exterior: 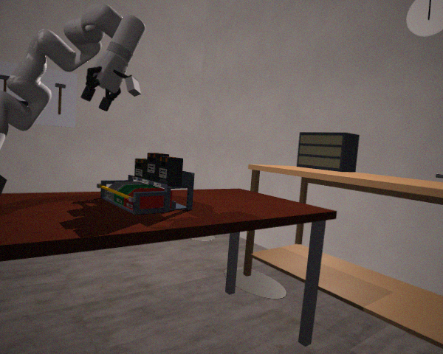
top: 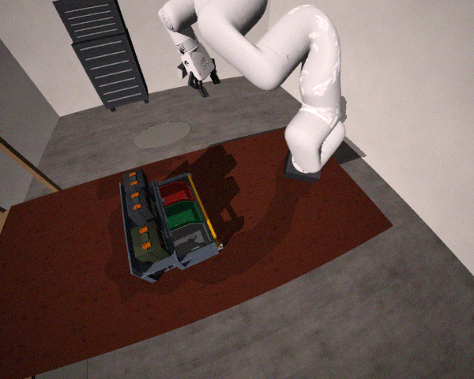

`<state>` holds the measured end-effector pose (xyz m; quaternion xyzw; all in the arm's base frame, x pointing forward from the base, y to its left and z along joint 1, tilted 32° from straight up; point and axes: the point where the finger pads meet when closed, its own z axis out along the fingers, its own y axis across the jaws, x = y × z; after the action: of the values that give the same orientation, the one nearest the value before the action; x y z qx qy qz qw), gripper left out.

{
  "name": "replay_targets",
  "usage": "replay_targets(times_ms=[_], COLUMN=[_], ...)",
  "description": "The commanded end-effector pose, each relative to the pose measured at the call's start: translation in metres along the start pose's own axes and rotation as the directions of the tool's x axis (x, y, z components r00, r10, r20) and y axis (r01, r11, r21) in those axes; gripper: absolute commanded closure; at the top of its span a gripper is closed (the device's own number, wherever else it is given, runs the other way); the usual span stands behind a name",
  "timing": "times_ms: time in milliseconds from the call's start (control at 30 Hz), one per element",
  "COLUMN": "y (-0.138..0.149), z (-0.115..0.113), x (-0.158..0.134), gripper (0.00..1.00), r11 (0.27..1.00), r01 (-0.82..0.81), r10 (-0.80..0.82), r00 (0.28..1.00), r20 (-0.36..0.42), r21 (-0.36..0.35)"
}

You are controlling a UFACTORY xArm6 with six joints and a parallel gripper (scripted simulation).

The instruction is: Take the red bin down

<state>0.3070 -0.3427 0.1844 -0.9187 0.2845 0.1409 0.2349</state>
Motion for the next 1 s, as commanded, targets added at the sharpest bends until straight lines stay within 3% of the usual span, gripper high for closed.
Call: replay_targets(times_ms=[0, 300, 467, 867, 967], y=[-0.024, -0.024, -0.063, -0.063, -0.093], z=[0.005, 0.005, 0.016, 0.016, 0.028], x=[0.007, 0.007, 0.018, 0.018, 0.020], gripper=[0.00, 0.00, 0.00, 0.00, 0.00], r11=[0.996, 0.996, 0.996, 0.996, 0.979], r01=[0.081, 0.081, 0.082, 0.082, 0.189], r10=[-0.080, -0.080, -0.080, -0.080, -0.182], r00=[0.996, 0.996, 0.996, 0.996, 0.980], r20=[0.031, 0.031, 0.031, 0.031, 0.081], r21=[-0.038, -0.038, -0.038, -0.038, -0.080])
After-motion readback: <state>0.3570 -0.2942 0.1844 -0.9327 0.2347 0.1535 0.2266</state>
